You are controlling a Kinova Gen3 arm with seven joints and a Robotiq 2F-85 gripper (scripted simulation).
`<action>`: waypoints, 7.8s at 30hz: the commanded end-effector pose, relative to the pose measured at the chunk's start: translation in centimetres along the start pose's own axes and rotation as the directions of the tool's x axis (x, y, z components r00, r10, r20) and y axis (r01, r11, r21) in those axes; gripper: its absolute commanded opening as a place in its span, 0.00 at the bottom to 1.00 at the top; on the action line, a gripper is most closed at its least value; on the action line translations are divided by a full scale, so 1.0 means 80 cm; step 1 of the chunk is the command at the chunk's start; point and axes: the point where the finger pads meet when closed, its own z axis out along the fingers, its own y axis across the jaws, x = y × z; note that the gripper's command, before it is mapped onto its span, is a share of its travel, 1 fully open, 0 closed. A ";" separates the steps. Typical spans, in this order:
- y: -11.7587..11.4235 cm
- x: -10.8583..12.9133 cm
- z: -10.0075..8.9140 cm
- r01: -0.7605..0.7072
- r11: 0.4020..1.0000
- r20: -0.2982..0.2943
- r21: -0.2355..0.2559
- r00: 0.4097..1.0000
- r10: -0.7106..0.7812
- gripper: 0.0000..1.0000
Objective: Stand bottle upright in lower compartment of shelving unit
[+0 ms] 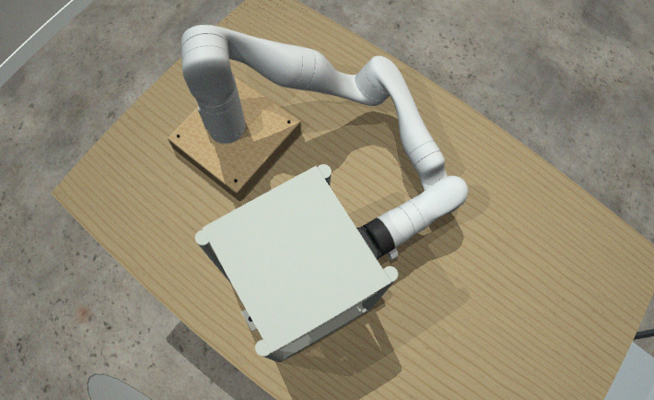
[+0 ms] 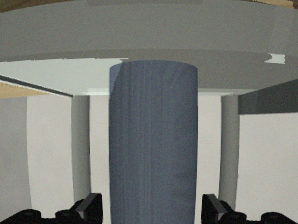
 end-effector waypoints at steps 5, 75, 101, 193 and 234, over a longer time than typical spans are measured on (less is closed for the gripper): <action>0.001 -0.001 -0.006 -0.001 1.000 -0.002 -0.002 1.000 0.001 0.73; 0.001 -0.001 -0.062 -0.001 1.000 -0.002 -0.002 1.000 0.001 0.73; 0.001 -0.001 -0.083 -0.001 1.000 -0.002 -0.002 1.000 0.001 0.73; 0.000 -0.107 -0.171 -0.001 1.000 -0.002 -0.002 1.000 0.001 0.73; 0.000 -0.126 -0.171 -0.001 1.000 -0.002 -0.002 1.000 0.001 1.00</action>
